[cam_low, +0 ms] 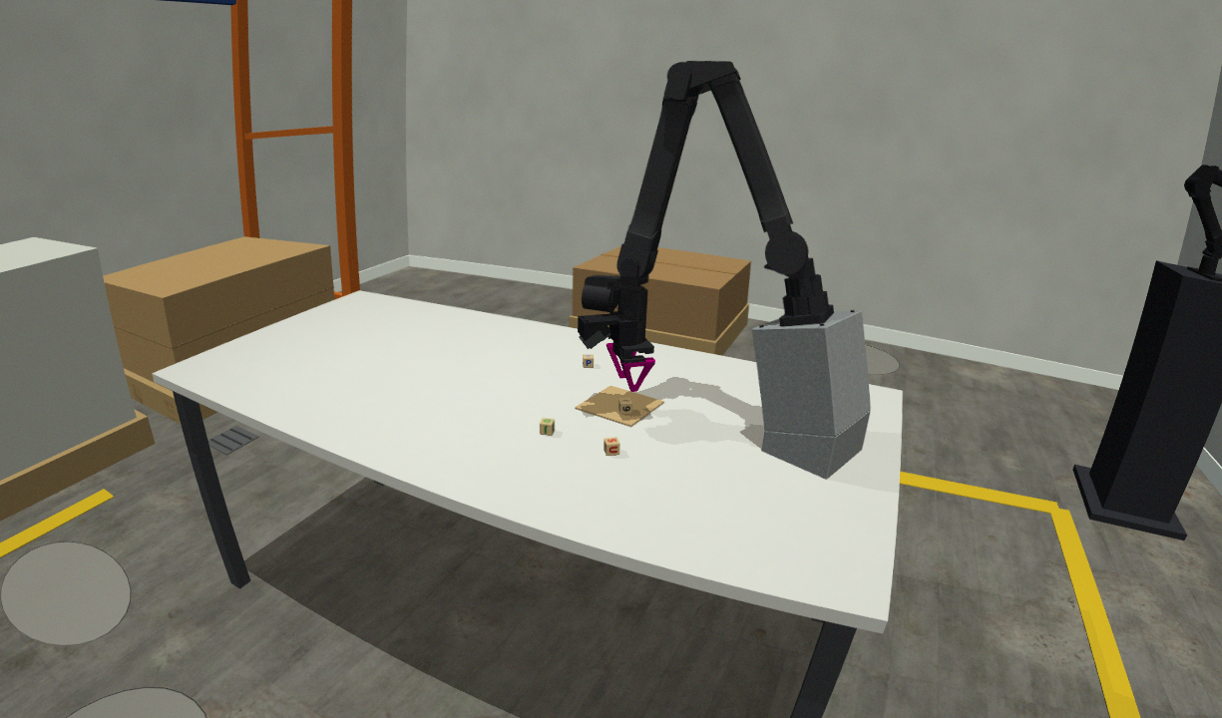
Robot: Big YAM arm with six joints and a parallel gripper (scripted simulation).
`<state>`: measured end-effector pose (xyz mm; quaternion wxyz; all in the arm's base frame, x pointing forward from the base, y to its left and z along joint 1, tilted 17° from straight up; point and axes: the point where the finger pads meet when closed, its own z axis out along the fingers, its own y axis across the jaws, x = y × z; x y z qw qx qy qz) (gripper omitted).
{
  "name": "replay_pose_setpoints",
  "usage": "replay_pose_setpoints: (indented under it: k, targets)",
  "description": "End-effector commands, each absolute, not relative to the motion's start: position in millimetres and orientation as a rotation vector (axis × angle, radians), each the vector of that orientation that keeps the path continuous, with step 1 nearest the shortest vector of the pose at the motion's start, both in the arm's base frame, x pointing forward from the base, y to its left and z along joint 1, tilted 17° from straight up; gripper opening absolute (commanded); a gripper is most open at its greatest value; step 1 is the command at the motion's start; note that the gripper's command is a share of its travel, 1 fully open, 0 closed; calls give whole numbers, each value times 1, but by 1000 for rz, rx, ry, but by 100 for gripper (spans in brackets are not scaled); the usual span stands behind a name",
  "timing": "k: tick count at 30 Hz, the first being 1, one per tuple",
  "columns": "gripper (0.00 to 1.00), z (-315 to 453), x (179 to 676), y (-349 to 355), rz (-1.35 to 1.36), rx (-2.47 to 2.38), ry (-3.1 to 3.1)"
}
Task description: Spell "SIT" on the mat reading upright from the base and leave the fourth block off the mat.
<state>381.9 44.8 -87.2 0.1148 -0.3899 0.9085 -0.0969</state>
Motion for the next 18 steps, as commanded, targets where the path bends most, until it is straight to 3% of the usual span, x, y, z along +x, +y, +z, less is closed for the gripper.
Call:
replay_pose_setpoints:
  k: [1, 18]
  targets:
    - [71, -94, 395, 42, -286, -1136, 2648]
    - [71, -111, 398, 39, -286, -1137, 2651]
